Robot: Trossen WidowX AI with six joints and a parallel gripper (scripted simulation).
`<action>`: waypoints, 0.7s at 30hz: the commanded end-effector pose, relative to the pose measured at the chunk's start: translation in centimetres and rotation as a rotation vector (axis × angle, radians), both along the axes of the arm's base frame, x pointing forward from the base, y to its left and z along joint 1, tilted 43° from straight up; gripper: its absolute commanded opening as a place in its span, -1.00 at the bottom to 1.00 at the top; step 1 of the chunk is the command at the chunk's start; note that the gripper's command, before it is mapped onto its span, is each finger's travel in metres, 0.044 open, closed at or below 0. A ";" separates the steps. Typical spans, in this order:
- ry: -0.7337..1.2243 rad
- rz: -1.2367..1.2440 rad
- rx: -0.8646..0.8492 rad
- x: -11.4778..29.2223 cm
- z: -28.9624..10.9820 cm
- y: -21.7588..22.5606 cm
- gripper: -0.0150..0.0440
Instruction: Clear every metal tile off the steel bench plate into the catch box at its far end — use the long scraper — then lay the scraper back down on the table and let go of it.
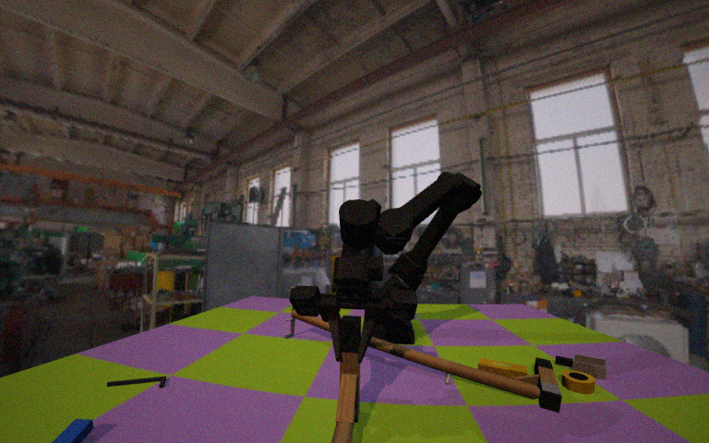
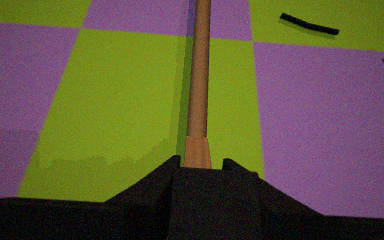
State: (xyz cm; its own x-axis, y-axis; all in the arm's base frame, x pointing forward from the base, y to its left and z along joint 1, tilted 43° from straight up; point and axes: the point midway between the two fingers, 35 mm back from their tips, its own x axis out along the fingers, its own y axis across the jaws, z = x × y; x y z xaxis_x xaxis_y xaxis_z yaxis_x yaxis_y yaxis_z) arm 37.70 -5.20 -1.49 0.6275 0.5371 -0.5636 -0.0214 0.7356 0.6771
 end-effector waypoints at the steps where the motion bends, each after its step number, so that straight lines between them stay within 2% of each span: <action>1: -0.008 -0.004 -0.002 0.6 0.2 -0.1 -0.49; 21: -0.010 -0.004 -0.002 3.7 -0.3 -0.9 -0.49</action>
State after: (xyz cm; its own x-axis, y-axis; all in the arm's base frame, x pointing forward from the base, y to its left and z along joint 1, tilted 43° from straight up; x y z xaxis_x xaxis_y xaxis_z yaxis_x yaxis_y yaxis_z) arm 40.83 -5.75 -1.78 0.6307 0.5392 -0.5581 -0.0304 0.7358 0.6765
